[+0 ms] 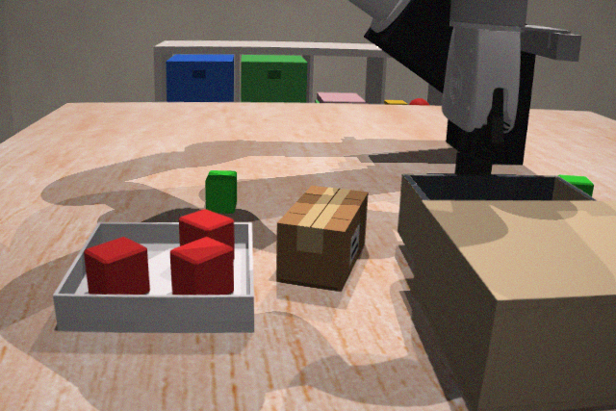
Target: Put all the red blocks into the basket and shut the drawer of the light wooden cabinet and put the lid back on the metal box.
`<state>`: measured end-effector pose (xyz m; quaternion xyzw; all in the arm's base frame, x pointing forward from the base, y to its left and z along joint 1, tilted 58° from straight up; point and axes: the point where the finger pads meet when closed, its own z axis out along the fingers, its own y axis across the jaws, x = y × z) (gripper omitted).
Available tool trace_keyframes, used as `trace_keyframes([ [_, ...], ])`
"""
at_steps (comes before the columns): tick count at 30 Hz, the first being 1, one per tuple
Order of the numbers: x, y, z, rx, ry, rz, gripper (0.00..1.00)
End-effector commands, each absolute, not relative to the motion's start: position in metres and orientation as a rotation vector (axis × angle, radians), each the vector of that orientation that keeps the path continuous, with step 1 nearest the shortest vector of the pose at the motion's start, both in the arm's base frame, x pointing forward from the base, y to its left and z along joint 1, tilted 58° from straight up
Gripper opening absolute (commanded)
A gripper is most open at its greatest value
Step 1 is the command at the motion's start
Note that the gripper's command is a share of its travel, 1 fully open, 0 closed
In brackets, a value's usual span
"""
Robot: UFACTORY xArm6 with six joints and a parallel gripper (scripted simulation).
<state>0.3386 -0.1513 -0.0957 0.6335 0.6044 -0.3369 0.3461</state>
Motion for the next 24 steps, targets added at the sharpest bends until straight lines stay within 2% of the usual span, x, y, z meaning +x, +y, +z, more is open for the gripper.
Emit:
trace_keyframes([
  [1,0.3394,-0.1506,-0.0955,1.643,1.569,-0.872,0.00],
  [3,0.3394,-0.1506,-0.0955,1.643,1.569,-0.872,0.00],
  [4,0.3394,-0.1506,-0.0955,1.643,1.569,-0.872,0.24],
  [24,0.3394,-0.1506,-0.0955,1.643,1.569,-0.872,0.24],
])
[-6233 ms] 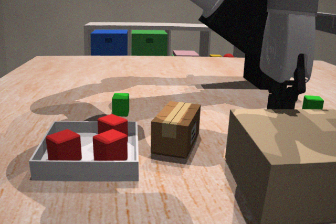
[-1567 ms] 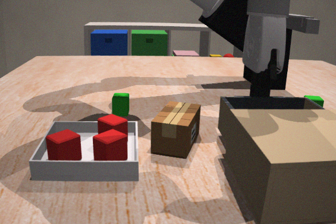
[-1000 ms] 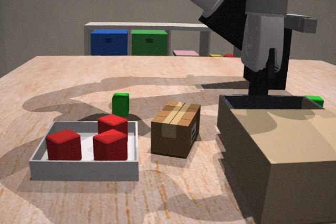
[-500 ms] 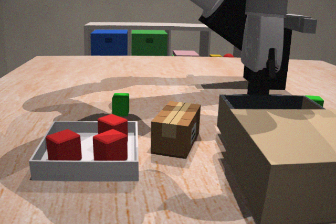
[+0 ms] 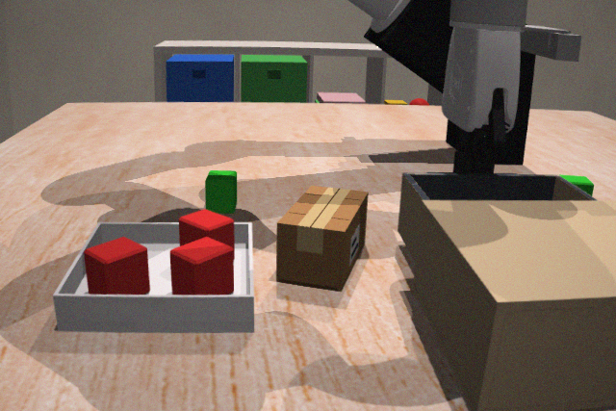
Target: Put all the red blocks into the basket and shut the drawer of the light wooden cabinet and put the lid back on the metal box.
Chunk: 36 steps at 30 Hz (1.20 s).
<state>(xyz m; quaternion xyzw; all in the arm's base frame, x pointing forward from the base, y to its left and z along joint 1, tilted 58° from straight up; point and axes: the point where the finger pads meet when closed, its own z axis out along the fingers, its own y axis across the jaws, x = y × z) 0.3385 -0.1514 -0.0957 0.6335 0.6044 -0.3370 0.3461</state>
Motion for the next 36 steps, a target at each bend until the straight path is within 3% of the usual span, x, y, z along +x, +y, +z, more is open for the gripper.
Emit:
trace_keyframes([
  [1,0.339,-0.151,-0.095,1.643,1.569,-0.872,0.24],
  [36,0.340,-0.126,-0.080,1.643,1.569,-0.872,0.24],
])
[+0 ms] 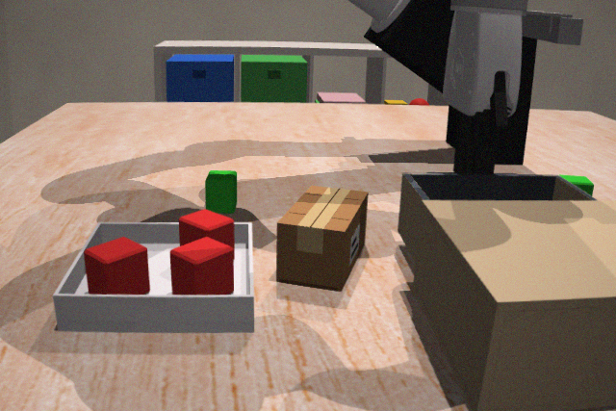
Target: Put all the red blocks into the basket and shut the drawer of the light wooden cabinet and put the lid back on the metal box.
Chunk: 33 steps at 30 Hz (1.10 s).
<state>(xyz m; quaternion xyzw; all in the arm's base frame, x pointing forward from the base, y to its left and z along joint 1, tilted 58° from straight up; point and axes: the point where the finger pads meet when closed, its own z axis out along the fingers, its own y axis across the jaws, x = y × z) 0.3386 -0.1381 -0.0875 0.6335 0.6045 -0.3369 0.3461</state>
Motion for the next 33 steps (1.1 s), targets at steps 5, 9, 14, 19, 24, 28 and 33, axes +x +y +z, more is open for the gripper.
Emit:
trace_keyframes([
  [5,0.340,-0.118,-0.075,1.643,1.569,-0.872,0.24],
  [9,0.340,-0.105,-0.067,1.643,1.569,-0.872,0.24],
  [14,0.340,-0.089,-0.057,1.643,1.569,-0.872,0.24],
  [19,0.340,-0.080,-0.051,1.643,1.569,-0.872,0.24],
  [24,0.340,-0.066,-0.042,1.643,1.569,-0.872,0.24],
  [28,0.340,-0.057,-0.037,1.643,1.569,-0.872,0.24],
  [33,0.340,-0.050,-0.032,1.643,1.569,-0.872,0.24],
])
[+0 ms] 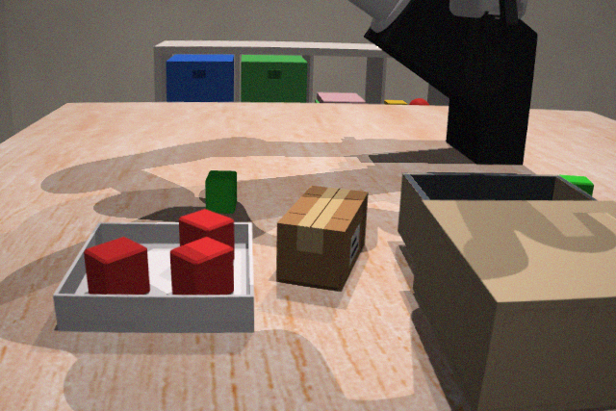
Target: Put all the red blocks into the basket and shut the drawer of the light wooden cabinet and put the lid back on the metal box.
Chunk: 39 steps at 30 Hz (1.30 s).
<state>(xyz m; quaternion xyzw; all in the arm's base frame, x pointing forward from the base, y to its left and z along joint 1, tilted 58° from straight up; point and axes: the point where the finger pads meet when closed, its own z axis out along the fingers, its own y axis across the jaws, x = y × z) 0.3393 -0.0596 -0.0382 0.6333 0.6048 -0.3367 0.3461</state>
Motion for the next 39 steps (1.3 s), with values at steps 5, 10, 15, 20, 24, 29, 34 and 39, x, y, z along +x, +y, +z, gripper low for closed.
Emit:
trace_keyframes([
  [5,0.340,-0.047,-0.030,1.643,1.569,-0.872,0.24],
  [10,0.340,-0.046,-0.029,1.643,1.569,-0.872,0.24],
  [15,0.341,-0.046,-0.029,1.639,1.575,-0.875,0.24],
  [20,0.343,-0.046,-0.029,1.615,1.611,-0.894,0.24],
  [24,0.352,-0.046,-0.028,1.527,1.728,-0.958,0.24],
  [29,0.370,-0.048,-0.025,1.335,1.947,-1.076,0.24],
  [34,0.393,-0.051,-0.020,1.174,2.093,-1.149,0.24],
  [39,0.407,-0.053,-0.017,1.001,2.229,-1.219,0.24],
])
